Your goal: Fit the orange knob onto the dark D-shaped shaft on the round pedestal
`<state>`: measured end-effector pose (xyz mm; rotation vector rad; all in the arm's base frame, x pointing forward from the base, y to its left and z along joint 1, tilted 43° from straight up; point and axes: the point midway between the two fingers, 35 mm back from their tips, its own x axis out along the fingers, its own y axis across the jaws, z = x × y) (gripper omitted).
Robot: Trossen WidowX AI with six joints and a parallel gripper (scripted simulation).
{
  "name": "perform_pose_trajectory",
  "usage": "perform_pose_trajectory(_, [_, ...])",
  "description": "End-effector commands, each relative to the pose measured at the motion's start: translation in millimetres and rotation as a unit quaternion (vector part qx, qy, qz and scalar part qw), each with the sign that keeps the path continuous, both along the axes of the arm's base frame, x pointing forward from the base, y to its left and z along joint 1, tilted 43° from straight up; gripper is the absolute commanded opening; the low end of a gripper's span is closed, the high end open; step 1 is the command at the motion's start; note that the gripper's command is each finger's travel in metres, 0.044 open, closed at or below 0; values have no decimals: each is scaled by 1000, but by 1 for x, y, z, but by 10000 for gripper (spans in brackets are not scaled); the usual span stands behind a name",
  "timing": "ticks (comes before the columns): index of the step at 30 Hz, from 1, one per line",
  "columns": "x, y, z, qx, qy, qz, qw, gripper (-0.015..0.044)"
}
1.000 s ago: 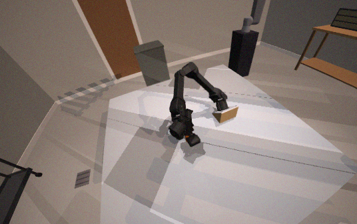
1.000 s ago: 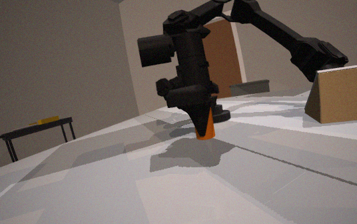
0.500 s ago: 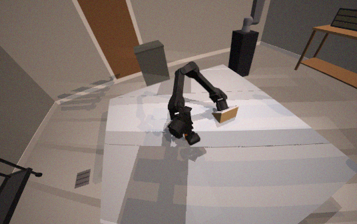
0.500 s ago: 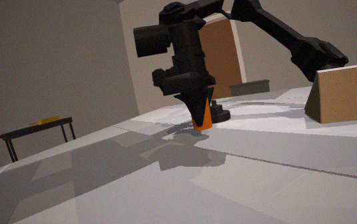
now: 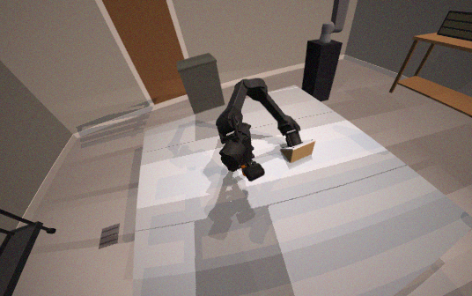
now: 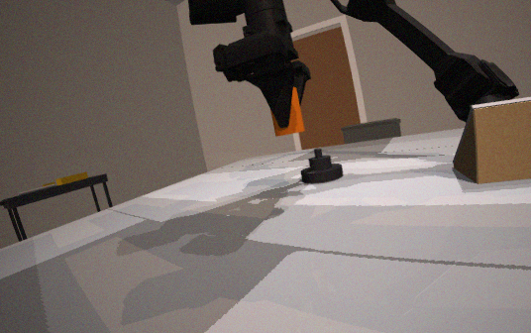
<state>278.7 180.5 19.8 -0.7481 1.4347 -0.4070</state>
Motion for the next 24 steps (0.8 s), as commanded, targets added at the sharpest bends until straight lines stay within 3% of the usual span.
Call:
perform_pose_trajectory(1, [-5, 14, 18, 3, -3, -1, 1000, 0])
perform_pose_trajectory(8, [-8, 19, 30, 3, -2, -2, 1000, 0])
perform_pose_trajectory(24, [10, -25, 52, 7, -1, 0, 1000, 0])
